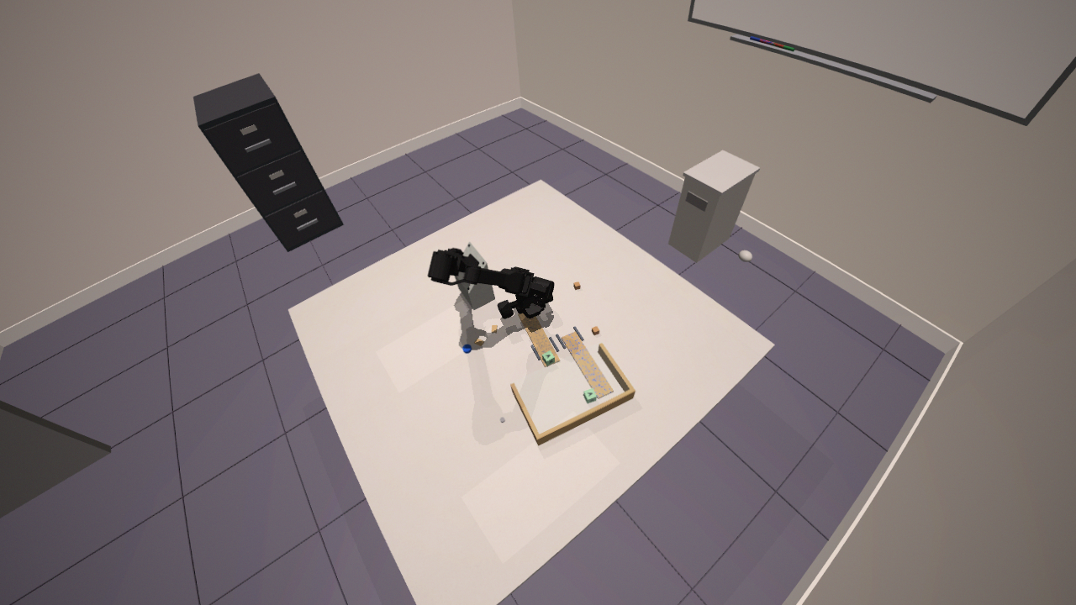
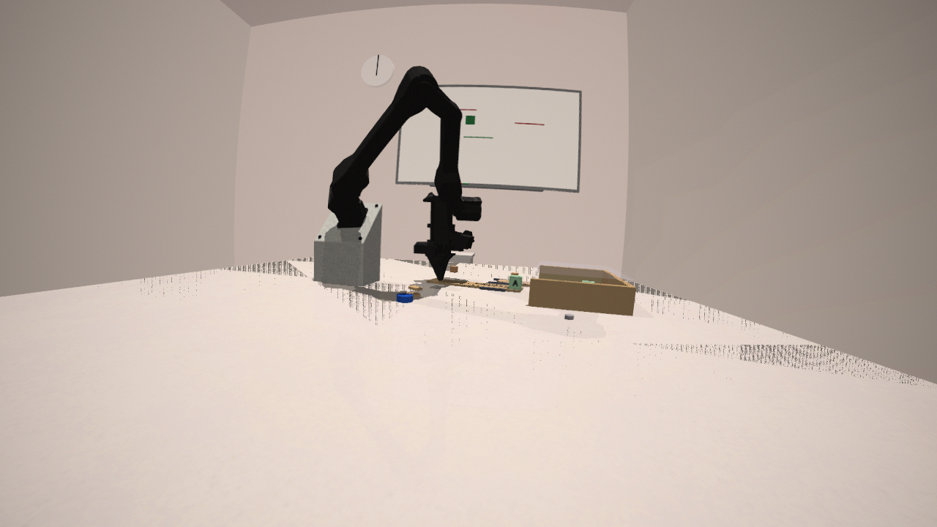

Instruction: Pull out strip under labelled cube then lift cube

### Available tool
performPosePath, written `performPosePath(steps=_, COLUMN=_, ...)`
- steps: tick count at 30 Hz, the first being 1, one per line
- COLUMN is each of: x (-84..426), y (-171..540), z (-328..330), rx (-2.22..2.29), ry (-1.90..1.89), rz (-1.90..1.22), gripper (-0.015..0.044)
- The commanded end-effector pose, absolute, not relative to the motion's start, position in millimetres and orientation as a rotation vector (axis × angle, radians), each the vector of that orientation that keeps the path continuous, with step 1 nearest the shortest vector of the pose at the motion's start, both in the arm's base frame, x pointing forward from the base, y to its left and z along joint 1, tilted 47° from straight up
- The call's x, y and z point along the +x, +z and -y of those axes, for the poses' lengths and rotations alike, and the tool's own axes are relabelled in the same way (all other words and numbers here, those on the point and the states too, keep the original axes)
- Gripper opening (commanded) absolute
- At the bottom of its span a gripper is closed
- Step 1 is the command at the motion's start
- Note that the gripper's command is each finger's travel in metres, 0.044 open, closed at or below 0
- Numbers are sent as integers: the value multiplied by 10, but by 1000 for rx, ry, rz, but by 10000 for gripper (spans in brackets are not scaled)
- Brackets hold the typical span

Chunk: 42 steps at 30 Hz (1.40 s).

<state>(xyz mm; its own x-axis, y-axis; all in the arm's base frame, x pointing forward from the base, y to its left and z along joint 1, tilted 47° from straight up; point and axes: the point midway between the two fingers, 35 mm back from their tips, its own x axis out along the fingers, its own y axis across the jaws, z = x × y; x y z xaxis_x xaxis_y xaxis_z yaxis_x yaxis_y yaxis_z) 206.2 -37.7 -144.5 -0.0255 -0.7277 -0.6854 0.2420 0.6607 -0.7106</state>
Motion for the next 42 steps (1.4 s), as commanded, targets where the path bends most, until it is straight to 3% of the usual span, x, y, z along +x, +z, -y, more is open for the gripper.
performPosePath(steps=1, x=1954, y=-1462, z=409, rx=-447, ry=-823, rz=-1420, gripper=0)
performPosePath(steps=33, x=1954, y=-1462, z=409, rx=-447, ry=-823, rz=-1420, gripper=0)
performPosePath(steps=42, x=2077, y=-1164, z=70, rx=-444, ry=-821, rz=-1420, gripper=0)
